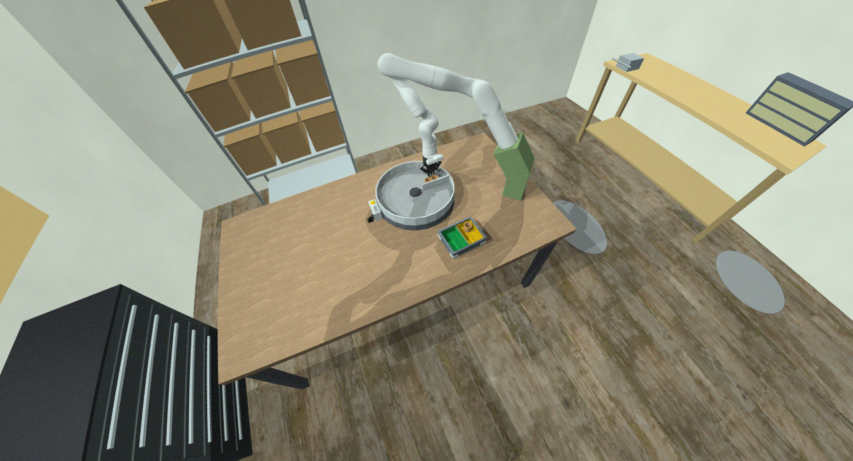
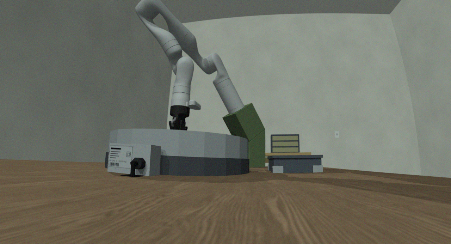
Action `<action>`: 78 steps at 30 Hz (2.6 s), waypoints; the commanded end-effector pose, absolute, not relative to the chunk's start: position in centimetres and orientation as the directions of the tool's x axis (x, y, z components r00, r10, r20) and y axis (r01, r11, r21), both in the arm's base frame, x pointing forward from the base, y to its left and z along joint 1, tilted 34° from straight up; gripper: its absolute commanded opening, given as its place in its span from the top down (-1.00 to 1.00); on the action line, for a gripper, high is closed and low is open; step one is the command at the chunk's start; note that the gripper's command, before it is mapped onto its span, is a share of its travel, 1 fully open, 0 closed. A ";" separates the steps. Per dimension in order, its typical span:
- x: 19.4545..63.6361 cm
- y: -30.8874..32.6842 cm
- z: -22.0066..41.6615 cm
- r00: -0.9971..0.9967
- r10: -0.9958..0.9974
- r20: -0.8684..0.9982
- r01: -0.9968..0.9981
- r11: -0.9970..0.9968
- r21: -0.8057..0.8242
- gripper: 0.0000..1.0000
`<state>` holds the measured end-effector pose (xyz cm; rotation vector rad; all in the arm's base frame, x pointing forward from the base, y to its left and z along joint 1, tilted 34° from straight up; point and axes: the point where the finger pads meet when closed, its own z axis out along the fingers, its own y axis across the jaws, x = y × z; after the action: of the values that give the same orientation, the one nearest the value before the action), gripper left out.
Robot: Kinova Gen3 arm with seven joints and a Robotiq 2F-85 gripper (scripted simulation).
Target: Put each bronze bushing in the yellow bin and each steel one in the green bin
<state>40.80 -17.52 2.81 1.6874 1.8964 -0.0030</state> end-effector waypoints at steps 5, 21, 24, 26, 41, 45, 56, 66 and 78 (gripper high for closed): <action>40.8 -17.5 2.9 -0.018 0.905 -0.425 0.906 0.195 0.376 1.00; 40.8 -17.5 2.9 -0.018 0.905 -0.425 0.906 0.195 0.376 1.00; 40.8 -17.5 2.9 -0.018 0.905 -0.425 0.906 0.195 0.376 1.00; 40.8 -17.5 3.0 -0.018 0.905 -0.425 0.906 0.194 0.375 1.00; 40.6 -17.3 3.3 -0.018 0.905 -0.424 0.908 0.192 0.372 1.00; 40.5 -17.2 3.4 -0.018 0.905 -0.424 0.908 0.192 0.372 1.00; 40.3 -17.1 3.8 -0.018 0.905 -0.424 0.908 0.192 0.372 1.00; 40.3 -17.0 4.0 -0.018 0.905 -0.424 0.908 0.192 0.372 1.00; 40.1 -16.8 4.3 -0.018 0.905 -0.424 0.908 0.192 0.372 1.00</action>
<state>40.12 -16.90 4.16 1.6927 1.8982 -0.0081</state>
